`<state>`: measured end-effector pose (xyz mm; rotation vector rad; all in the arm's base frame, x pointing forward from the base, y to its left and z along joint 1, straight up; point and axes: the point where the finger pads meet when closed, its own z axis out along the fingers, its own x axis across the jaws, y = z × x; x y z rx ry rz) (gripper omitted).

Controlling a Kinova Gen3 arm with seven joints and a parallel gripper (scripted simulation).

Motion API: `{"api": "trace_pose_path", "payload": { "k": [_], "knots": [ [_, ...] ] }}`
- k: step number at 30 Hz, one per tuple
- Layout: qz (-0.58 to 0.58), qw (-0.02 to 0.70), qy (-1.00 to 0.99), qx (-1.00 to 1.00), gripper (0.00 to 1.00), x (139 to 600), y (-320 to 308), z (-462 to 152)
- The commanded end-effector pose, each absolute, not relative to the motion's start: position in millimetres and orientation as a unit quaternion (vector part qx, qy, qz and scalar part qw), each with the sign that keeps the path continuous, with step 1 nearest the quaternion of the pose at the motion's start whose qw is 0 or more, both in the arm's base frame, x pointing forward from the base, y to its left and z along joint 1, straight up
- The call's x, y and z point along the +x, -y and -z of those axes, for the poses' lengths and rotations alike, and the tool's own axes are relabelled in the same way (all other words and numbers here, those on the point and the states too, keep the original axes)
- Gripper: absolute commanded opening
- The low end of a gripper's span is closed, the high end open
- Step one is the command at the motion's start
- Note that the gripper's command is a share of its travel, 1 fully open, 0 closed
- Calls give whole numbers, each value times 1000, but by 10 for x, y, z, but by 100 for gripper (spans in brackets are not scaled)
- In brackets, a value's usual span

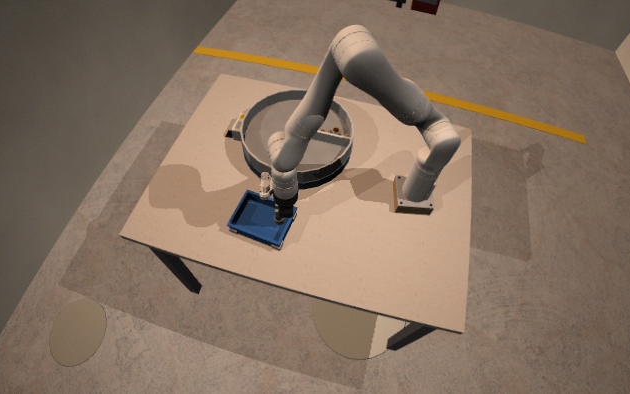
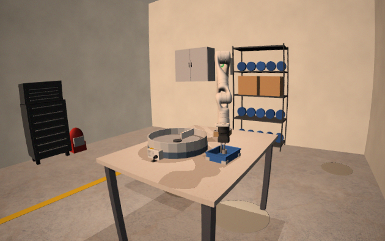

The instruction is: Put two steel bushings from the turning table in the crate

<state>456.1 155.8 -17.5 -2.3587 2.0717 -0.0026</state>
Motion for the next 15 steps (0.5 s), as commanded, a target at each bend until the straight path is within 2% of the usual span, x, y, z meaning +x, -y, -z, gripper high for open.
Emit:
{"api": "trace_pose_path", "payload": {
  "k": [1, 15],
  "knots": [
    [1, 2, -660, -751, 0, 4567, -1560, 168],
    [1, 1, -660, -751, 0, 4568, -1561, 201]
  ]
}}
